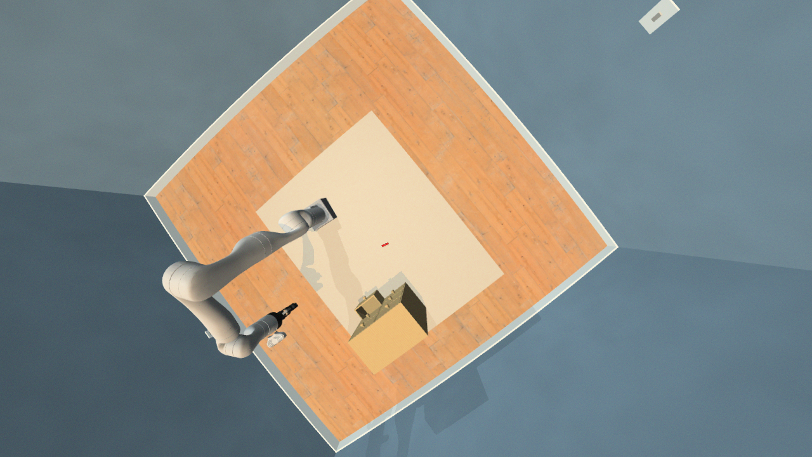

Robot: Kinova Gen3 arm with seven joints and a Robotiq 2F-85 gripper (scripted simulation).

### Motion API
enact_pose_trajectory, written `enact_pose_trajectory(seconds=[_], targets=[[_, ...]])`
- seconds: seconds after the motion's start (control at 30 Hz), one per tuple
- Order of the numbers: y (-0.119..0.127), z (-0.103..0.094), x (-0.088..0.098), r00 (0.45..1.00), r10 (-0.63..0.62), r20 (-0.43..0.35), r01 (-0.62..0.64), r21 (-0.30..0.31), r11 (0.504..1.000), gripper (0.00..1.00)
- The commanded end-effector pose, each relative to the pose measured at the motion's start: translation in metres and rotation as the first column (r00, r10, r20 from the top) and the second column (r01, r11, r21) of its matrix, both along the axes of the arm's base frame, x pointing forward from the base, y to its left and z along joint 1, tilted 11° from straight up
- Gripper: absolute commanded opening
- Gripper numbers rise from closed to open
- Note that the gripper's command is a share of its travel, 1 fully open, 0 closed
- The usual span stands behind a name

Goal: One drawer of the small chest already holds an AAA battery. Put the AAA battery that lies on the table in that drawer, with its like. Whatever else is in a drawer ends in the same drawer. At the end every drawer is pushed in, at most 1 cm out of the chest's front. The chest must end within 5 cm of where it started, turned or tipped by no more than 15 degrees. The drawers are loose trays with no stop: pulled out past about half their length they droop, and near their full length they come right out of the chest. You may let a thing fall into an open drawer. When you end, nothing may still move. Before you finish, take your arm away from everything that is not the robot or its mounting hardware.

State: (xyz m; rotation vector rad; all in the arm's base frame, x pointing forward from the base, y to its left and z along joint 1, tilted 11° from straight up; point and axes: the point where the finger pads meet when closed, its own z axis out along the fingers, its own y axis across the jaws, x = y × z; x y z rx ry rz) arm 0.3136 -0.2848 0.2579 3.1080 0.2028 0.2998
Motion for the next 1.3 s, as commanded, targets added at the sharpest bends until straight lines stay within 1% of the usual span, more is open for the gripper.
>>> enact_pose_trajectory(seconds=[0.0, 0.13, 0.23, 0.33, 0.53, 0.6, 0.63, 0.77, 0.8, 0.97, 1.1, 1.17, 1.27], targets=[[-0.001, 0.004, 0.001, 1.000, -0.001, 0.008, 0.001, -0.005, 1.000, 1.00], [0.007, 0.003, 0.002, 1.000, -0.001, 0.007, 0.001, -0.004, 1.000, 1.00], [0.025, 0.003, 0.005, 1.000, -0.001, 0.007, 0.001, -0.004, 1.000, 1.00], [0.054, 0.004, 0.011, 1.000, -0.017, 0.007, 0.017, 0.000, 1.000, 1.00], [0.130, 0.007, 0.026, 1.000, -0.017, 0.007, 0.017, 0.001, 1.000, 1.00], [0.130, 0.007, 0.026, 1.000, -0.017, 0.007, 0.017, 0.001, 1.000, 1.00], [0.144, 0.007, 0.025, 1.000, -0.016, -0.004, 0.016, 0.006, 1.000, 1.00], [0.191, 0.009, 0.036, 1.000, -0.016, 0.000, 0.016, 0.002, 1.000, 1.00], [0.199, 0.009, 0.037, 1.000, -0.011, -0.003, 0.011, -0.008, 1.000, 1.00], [0.243, 0.012, 0.048, 1.000, -0.011, 0.000, 0.011, -0.008, 1.000, 1.00], [0.269, 0.012, 0.053, 1.000, -0.011, -0.002, 0.011, -0.004, 1.000, 1.00], [0.269, 0.012, 0.053, 1.000, -0.011, -0.002, 0.011, -0.004, 1.000, 1.00], [0.281, 0.013, 0.055, 1.000, -0.012, -0.002, 0.012, -0.004, 1.000, 1.00]])
